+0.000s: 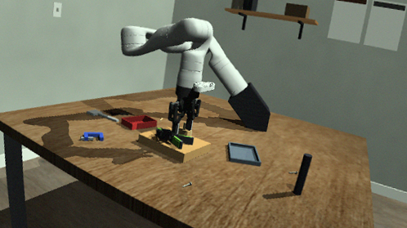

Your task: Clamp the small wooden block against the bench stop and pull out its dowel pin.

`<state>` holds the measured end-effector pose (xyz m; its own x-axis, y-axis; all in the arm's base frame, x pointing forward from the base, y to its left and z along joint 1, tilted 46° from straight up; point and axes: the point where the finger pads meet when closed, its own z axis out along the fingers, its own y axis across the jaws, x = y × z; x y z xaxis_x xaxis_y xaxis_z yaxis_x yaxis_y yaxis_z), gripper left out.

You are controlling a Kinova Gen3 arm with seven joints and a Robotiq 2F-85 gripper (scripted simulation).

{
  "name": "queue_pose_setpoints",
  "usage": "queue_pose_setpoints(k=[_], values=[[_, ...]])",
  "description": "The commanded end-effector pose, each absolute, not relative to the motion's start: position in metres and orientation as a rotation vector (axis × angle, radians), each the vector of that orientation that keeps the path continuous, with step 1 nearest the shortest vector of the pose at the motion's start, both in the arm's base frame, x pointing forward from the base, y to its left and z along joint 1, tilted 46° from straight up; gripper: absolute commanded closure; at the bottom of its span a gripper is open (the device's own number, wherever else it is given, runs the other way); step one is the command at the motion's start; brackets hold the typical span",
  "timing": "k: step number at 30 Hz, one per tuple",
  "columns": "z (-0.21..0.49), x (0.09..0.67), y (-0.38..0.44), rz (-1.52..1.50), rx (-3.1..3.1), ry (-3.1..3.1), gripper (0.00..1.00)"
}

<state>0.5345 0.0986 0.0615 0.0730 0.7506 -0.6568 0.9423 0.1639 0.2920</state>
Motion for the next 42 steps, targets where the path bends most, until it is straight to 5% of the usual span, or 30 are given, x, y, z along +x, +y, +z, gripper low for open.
queue_pose_setpoints(k=[1,42], values=[[0.062,0.535,0.100,-0.332,1.625,1.717,0.23],[0.046,0.542,0.085,-0.332,1.625,1.717,0.23]])
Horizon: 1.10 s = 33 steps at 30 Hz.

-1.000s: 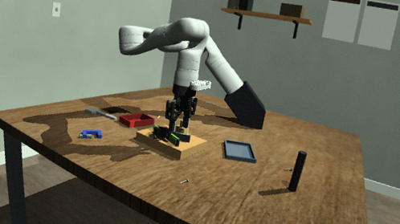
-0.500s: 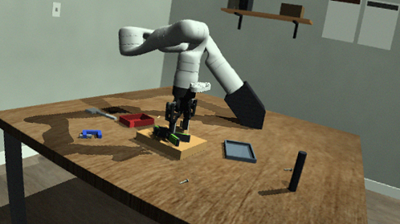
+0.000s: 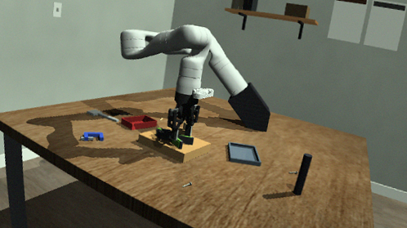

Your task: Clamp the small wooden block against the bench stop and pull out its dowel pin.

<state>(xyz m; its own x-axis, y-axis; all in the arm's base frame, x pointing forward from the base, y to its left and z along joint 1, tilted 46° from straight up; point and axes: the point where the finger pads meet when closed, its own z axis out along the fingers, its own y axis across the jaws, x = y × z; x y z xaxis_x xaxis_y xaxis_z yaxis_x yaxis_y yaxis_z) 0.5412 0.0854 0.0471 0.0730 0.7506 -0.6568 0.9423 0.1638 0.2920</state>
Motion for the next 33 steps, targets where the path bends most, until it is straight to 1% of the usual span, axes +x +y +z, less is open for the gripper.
queue_pose_setpoints(k=[1,33], values=[[0.045,0.543,0.084,-0.332,1.625,1.717,0.23],[0.034,0.548,0.073,-0.332,1.625,1.717,0.23]])
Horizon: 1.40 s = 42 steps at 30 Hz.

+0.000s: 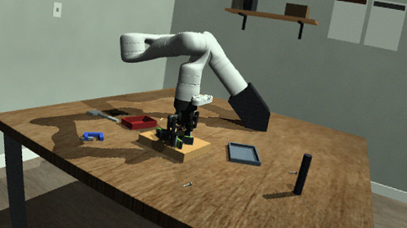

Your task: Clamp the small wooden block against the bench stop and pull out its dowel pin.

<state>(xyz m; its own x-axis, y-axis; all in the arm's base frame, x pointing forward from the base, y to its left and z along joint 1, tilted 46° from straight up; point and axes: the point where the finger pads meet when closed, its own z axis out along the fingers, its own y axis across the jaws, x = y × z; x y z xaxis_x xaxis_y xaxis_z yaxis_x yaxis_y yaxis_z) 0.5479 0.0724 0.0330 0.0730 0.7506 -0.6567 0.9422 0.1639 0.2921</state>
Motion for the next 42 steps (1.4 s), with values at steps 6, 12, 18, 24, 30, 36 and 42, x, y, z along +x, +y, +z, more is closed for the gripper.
queue_pose_setpoints(k=[6,12,18,24,30,36,42], values=[[0.0336,0.5481,0.0733,-0.332,1.625,1.717,0.23],[0.0336,0.5481,0.0733,-0.332,1.625,1.717,0.23],[0.0336,0.5481,0.0733,-0.332,1.625,1.717,0.23],[0.0336,0.5481,0.0733,-0.332,1.625,1.717,0.23],[0.0336,0.5481,0.0733,-0.332,1.625,1.717,0.23],[0.0336,0.5481,0.0733,-0.332,1.625,1.717,0.29],[0.0336,0.5481,0.0734,-0.332,1.625,1.717,0.36]])
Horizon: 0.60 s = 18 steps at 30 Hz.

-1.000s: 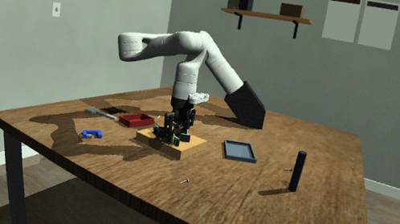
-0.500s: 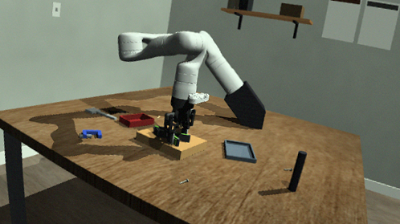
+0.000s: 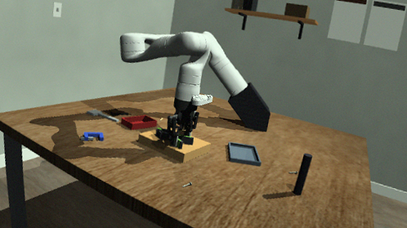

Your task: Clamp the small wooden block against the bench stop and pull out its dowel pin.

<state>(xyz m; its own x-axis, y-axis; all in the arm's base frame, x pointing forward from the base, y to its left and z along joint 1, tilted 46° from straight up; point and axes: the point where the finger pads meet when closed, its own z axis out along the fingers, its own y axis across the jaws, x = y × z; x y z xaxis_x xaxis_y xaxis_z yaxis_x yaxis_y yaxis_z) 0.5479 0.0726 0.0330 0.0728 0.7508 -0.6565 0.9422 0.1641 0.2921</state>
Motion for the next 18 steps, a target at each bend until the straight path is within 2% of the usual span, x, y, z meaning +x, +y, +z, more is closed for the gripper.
queue_pose_setpoints(k=[1,5,6,13,14,18], values=[[0.0338,0.5480,0.0735,-0.332,1.625,1.717,0.36],[0.0345,0.5477,0.0741,-0.332,1.625,1.717,0.36],[0.0345,0.5477,0.0742,-0.332,1.625,1.717,0.42],[0.0354,0.5473,0.0749,-0.332,1.625,1.717,0.42],[0.0354,0.5473,0.0750,-0.332,1.625,1.717,0.48],[0.0362,0.5469,0.0757,-0.332,1.625,1.717,0.48]])
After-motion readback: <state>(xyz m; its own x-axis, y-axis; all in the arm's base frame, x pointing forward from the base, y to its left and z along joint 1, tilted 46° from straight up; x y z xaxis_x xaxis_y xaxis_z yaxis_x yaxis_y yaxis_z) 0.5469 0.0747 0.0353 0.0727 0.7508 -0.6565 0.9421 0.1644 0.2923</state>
